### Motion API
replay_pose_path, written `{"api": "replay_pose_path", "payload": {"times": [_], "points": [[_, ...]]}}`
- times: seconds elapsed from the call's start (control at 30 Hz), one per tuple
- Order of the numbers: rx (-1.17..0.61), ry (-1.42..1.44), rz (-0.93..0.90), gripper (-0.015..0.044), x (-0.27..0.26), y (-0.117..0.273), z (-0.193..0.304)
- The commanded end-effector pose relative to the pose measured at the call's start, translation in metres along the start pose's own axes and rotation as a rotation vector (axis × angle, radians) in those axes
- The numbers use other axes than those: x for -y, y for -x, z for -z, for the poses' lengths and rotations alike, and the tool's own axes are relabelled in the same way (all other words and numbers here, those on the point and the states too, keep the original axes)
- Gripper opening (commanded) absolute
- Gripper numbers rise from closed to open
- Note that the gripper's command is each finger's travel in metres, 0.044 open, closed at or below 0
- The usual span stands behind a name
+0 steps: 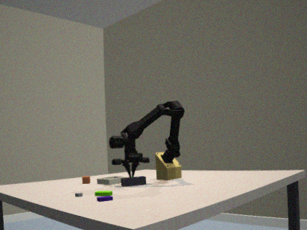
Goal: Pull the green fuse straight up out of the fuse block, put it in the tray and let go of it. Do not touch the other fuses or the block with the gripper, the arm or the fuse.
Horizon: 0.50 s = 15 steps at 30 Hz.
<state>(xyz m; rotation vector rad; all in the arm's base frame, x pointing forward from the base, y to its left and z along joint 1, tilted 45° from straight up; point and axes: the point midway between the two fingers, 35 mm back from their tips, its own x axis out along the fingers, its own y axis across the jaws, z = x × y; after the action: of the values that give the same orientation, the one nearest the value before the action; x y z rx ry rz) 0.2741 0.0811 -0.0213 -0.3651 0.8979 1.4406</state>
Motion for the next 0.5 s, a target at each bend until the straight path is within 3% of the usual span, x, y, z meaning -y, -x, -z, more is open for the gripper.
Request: {"api": "replay_pose_path", "payload": {"times": [0.0, 0.47], "points": [[-0.002, 0.005, 0.003, 0.0000, 0.0010, 0.0031, 0.0002], [-0.002, 0.003, 0.003, 0.0000, 0.0012, 0.0099, 0.0002]]}}
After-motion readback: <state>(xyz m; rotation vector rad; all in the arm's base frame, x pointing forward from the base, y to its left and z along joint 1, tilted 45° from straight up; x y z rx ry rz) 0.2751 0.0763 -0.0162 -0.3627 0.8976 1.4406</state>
